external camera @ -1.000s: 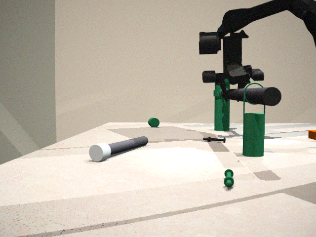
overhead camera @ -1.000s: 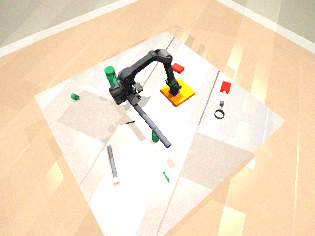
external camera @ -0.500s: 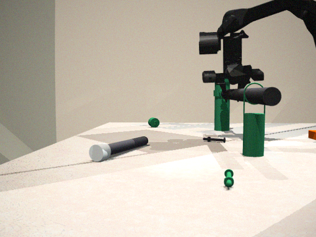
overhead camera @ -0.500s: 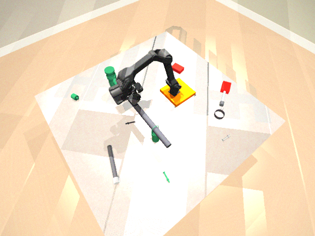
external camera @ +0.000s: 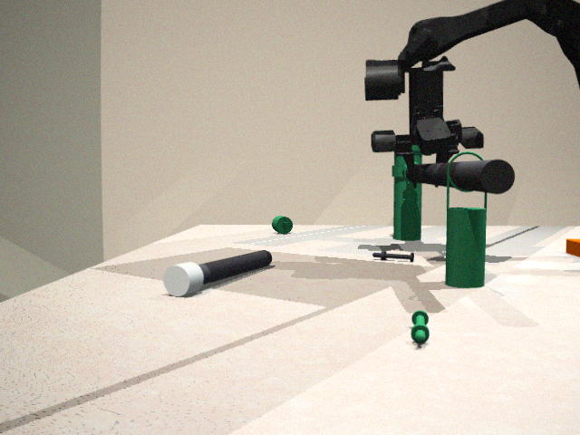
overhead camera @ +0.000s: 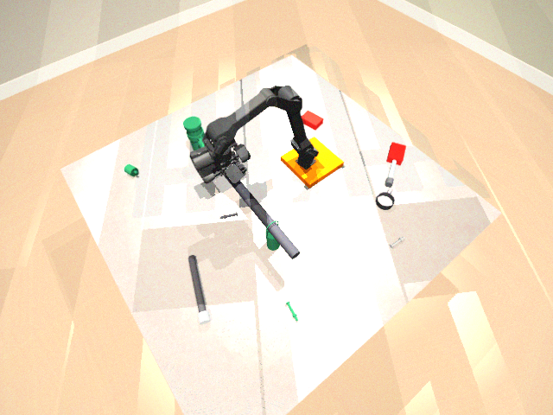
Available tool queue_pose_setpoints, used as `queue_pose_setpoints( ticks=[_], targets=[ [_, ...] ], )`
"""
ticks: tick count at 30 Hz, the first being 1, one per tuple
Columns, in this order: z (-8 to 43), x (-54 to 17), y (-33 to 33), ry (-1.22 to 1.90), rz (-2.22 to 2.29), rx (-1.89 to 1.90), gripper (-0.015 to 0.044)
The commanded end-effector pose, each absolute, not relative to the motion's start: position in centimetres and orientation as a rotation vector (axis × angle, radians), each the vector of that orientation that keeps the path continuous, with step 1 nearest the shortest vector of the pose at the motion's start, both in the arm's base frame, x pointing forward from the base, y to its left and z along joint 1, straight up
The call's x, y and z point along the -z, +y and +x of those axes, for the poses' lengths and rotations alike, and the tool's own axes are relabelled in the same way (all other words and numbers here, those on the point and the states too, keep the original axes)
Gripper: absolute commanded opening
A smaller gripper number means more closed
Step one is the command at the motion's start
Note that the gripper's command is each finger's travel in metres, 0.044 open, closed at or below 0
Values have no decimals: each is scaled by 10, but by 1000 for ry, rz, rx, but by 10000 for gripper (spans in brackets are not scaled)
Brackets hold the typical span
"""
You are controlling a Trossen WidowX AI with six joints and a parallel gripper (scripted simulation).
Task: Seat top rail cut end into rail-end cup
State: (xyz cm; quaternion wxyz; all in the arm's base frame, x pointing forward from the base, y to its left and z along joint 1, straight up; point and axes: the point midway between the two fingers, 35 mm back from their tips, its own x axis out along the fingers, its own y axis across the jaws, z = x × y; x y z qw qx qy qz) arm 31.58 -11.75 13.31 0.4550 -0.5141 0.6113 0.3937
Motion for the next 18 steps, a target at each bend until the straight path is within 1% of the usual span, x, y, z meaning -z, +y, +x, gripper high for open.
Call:
queue_pose_setpoints(
  ticks=[1,18],
  targets=[
    [315,-136,-123,1516,-1277,-965,0],
    [314,-138,-131,1517,-1277,-965,0]
  ],
)
